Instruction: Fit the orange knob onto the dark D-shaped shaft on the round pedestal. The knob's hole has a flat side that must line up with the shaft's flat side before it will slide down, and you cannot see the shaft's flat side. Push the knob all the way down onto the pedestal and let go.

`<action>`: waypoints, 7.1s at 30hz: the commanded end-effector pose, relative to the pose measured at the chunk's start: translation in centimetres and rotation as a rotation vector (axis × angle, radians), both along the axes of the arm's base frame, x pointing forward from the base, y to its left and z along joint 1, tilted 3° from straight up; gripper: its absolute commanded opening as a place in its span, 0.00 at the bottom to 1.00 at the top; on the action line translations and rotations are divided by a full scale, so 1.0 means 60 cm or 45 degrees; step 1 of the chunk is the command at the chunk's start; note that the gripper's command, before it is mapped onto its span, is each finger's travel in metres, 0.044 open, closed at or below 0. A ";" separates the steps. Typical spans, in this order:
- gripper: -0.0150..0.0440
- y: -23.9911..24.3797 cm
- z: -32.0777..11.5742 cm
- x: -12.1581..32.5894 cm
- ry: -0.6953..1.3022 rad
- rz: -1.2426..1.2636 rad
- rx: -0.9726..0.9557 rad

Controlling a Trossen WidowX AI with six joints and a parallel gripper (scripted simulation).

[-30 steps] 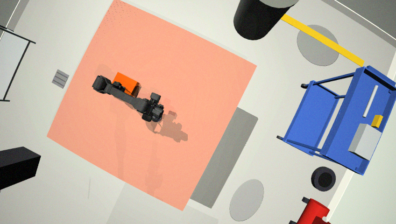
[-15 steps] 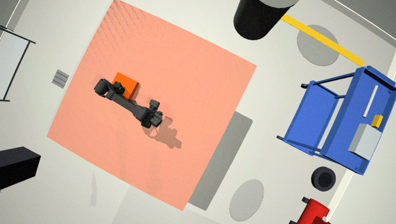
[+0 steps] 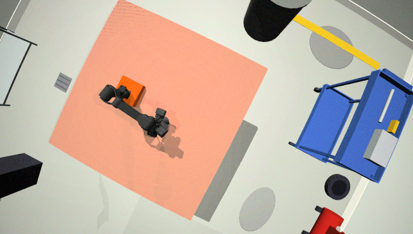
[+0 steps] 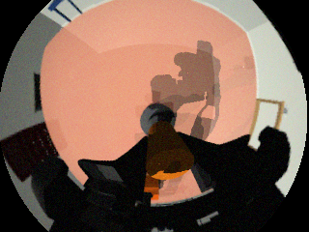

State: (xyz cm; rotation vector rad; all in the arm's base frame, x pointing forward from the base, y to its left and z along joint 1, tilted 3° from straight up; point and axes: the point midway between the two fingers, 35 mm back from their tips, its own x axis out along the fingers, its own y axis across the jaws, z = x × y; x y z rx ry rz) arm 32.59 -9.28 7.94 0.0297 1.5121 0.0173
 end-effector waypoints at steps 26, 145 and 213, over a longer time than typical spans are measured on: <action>0.25 0.002 -0.027 0.001 0.005 0.001 0.005; 0.25 0.001 -0.027 0.001 -0.020 0.799 -0.041; 0.25 0.000 -0.019 0.000 -0.034 1.224 -0.065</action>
